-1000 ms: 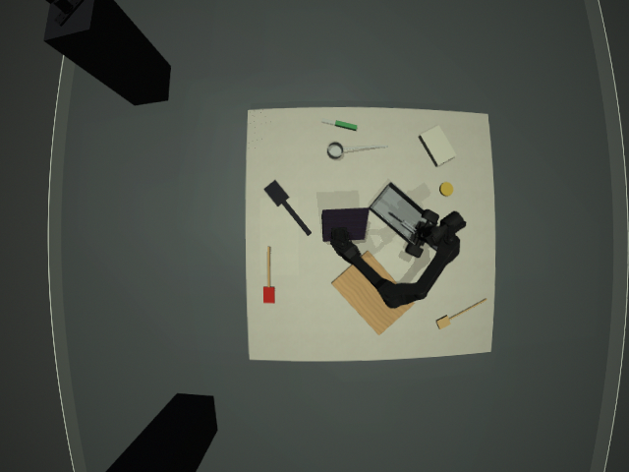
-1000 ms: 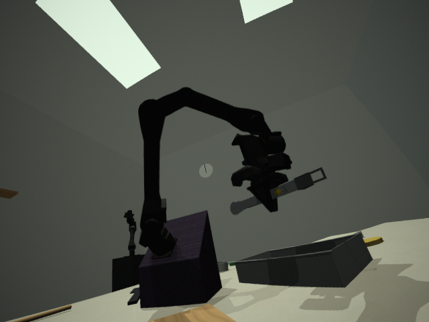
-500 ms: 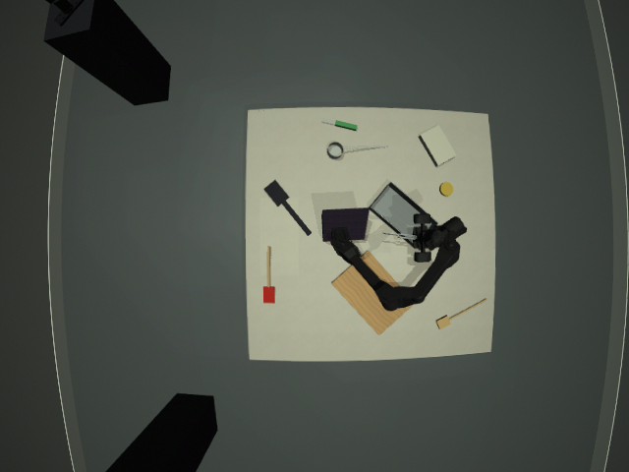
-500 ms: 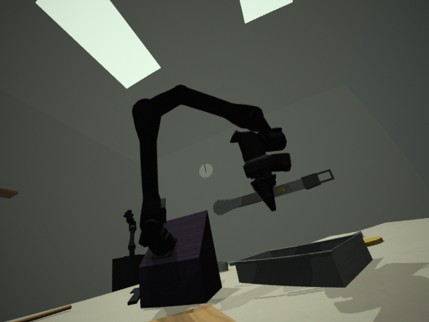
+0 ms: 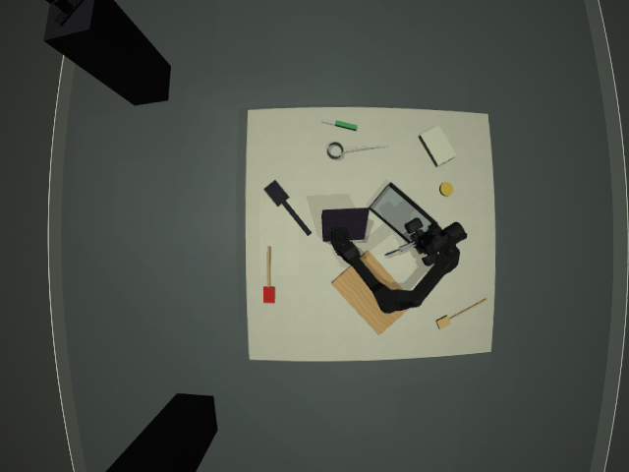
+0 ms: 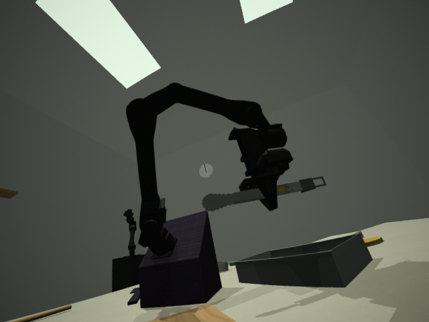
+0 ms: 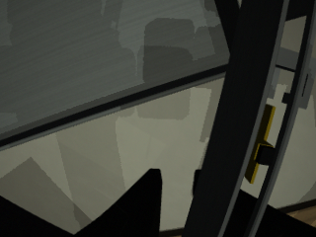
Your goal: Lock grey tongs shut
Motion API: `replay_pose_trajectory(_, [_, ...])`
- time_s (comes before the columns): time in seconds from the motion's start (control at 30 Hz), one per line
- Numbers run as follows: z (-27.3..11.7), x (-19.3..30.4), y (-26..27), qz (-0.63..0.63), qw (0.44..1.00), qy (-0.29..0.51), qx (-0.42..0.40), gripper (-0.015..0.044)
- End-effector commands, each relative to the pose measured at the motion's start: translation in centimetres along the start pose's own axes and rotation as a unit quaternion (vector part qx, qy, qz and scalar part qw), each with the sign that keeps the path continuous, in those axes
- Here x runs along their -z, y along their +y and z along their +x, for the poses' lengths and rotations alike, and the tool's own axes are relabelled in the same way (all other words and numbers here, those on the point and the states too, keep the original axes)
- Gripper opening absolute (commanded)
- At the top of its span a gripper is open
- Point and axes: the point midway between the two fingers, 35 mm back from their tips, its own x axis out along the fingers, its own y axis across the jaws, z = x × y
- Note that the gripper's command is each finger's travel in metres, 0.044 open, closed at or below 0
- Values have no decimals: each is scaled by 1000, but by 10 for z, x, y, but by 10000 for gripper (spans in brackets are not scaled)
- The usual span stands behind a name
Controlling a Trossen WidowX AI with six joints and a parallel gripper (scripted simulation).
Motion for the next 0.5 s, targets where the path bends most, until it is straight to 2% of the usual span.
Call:
replay_pose_trajectory(0.0, [-1,3,-5,-63,998,-1,3,-150])
replay_pose_trajectory(0.47, [-2,12,-18,-288,958,2,4,-150])
